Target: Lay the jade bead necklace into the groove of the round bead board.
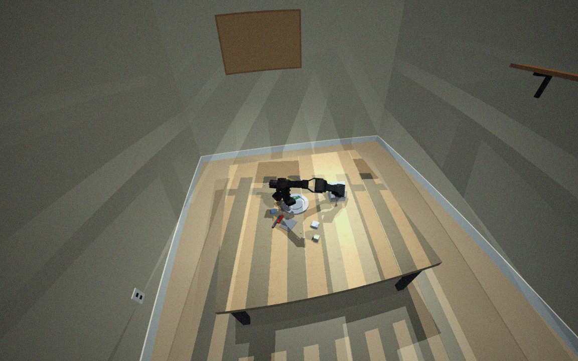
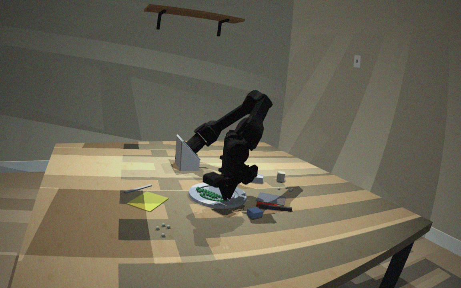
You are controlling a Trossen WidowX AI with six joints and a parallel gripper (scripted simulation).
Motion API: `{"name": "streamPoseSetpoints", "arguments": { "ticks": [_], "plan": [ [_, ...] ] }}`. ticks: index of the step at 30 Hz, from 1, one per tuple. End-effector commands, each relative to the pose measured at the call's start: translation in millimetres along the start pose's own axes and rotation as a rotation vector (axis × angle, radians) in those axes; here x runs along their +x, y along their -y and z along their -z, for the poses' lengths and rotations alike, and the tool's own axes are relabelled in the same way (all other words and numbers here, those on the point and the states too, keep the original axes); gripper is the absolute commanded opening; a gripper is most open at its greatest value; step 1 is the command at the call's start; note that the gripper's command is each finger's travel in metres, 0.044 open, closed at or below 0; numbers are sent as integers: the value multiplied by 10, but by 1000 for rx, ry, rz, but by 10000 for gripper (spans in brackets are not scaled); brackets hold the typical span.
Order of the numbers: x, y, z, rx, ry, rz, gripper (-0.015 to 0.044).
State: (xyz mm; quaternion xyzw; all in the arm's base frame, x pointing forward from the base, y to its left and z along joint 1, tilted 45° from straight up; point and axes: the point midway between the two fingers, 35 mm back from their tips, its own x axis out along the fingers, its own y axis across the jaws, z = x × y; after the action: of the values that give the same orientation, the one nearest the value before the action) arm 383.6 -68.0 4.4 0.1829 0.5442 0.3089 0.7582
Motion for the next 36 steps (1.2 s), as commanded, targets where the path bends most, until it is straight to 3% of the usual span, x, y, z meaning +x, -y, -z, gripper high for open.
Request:
{"name": "streamPoseSetpoints", "arguments": {
  "ticks": [1, 12, 31, 36],
  "plan": [
    [-4, 1, -2, 0, 1, 0, 157],
    [-18, -4, 12, 6, -4, -4, 440],
    [-52, -4, 12, 8, -4, -7, 440],
    [-277, 15, 159, 257, -6, -4, 309]
  ]
}}
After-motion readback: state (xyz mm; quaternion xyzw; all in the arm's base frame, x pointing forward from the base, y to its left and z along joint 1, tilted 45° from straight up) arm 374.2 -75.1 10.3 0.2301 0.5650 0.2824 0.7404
